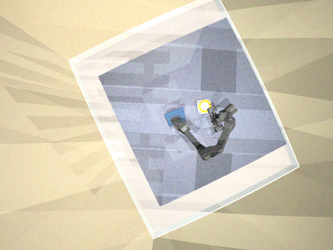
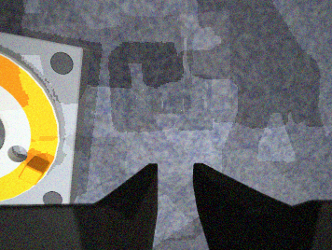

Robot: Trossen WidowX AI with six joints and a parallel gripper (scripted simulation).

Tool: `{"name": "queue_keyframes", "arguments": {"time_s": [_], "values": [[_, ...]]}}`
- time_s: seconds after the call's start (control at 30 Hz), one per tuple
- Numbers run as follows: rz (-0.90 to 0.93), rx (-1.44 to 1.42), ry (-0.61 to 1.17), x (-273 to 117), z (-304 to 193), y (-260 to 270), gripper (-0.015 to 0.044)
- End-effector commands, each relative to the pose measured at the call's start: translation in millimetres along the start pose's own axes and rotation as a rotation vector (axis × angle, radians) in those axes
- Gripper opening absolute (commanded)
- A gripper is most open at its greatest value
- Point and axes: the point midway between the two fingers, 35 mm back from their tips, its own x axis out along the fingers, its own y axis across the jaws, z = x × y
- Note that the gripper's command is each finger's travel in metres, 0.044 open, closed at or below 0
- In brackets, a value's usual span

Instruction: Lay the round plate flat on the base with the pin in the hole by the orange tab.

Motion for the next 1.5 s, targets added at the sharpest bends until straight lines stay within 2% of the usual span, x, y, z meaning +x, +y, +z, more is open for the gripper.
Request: {"name": "queue_keyframes", "arguments": {"time_s": [0.0, 0.23, 0.53, 1.47], "values": [[0.057, -0.088, -0.008, -6, -7, 66, 0.0000], [0.062, -0.097, -0.009, -3, -5, 72, 0.0000], [0.060, -0.096, -0.009, 41, -4, 74, 0.0000], [0.060, -0.097, -0.008, 41, -30, 88, 0.0000]]}}
